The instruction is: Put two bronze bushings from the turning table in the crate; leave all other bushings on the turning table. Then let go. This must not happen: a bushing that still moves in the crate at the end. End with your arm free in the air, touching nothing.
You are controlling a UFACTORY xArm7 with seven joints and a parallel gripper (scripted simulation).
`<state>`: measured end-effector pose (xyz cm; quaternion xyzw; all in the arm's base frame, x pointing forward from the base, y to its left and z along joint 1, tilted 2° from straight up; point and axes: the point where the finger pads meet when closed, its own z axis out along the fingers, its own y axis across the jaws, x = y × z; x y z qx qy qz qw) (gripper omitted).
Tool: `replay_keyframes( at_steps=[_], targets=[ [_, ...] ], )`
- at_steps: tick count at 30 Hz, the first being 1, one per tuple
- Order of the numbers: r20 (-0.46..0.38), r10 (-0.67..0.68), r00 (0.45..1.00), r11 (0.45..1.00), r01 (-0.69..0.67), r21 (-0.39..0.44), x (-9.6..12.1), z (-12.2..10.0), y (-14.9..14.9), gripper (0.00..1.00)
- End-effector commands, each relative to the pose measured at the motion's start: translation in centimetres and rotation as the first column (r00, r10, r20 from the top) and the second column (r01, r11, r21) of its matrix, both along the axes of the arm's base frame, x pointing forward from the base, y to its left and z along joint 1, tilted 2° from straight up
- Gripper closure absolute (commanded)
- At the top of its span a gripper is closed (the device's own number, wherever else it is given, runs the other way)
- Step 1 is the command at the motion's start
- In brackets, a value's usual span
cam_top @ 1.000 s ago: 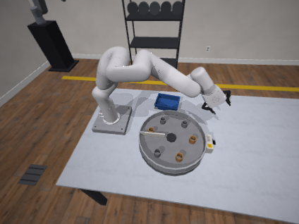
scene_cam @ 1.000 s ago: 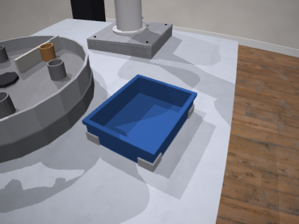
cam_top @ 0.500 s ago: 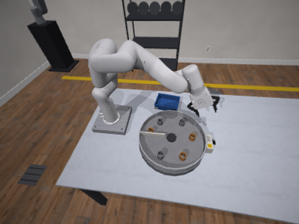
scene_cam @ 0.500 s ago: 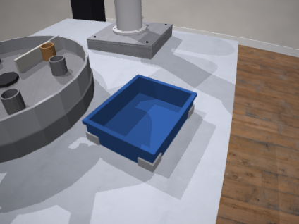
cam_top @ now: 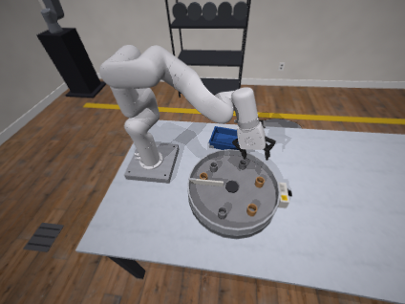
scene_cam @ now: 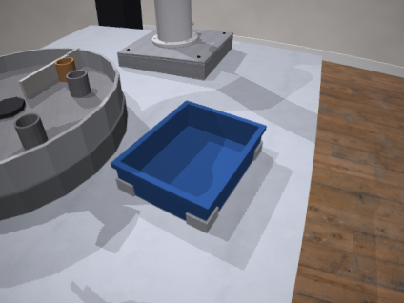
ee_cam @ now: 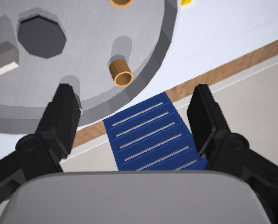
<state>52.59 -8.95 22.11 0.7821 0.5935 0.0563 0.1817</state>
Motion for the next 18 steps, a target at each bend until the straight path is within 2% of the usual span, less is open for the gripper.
replay_keyframes(
  at_steps=[1, 14, 16, 17, 18],
  targets=[
    [-0.043, -0.1, 0.994, 0.994, 0.101, 0.041, -4.4, 0.1, -0.6, 0.0],
    [-0.158, -0.3, 0.941, 0.94, 0.32, 0.122, -13.0, -1.3, -0.6, 0.0],
    [-0.158, -0.3, 0.941, 0.94, 0.32, 0.122, -13.0, -1.3, -0.6, 0.0],
    [-0.187, -0.341, 0.921, 0.919, 0.368, 0.139, -15.0, -1.7, -0.4, 0.0],
    [-0.195, -0.351, 0.916, 0.913, 0.381, 0.143, -15.5, -1.8, -0.3, 0.0]
  ],
)
